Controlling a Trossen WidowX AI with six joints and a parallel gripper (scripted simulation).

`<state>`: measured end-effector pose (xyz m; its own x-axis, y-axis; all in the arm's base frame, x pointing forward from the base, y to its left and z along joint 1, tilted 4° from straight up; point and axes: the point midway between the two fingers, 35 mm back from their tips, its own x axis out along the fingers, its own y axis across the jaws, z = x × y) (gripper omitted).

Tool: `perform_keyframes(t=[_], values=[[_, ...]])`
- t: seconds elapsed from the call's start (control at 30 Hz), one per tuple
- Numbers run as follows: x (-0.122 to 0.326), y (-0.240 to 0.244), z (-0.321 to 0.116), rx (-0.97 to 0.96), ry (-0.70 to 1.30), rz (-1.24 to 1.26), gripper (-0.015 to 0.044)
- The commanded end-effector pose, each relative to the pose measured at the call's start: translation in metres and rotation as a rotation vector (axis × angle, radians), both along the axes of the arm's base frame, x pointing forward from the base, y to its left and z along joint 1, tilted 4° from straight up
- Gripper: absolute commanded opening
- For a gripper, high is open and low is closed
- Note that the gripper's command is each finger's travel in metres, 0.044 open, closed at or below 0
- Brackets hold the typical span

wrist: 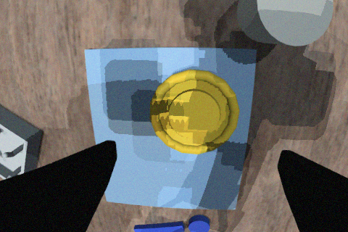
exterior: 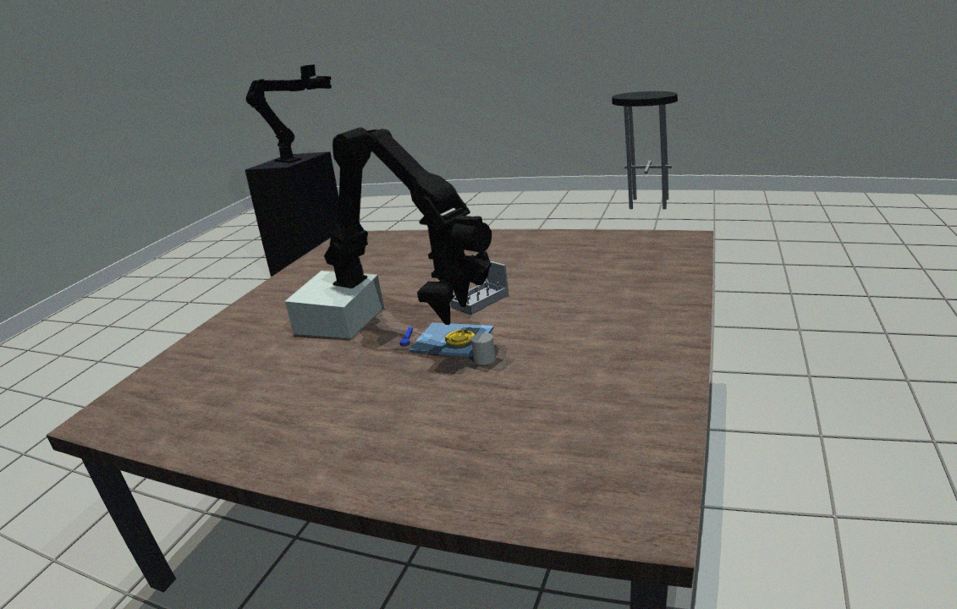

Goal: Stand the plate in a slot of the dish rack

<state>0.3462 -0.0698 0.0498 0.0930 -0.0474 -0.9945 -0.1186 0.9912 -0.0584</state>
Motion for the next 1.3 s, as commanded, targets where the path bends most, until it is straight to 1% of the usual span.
perform_keyframes(t=[0.0, 1.23, 1.27], values=[[-0.001, -0.001, -0.008, -0.004, 0.003, 0.006, 0.04], [0.006, -0.001, -0.065, -0.004, 0.004, 0.006, 0.04], [0.006, -0.001, -0.065, -0.004, 0.004, 0.006, 0.0374]])
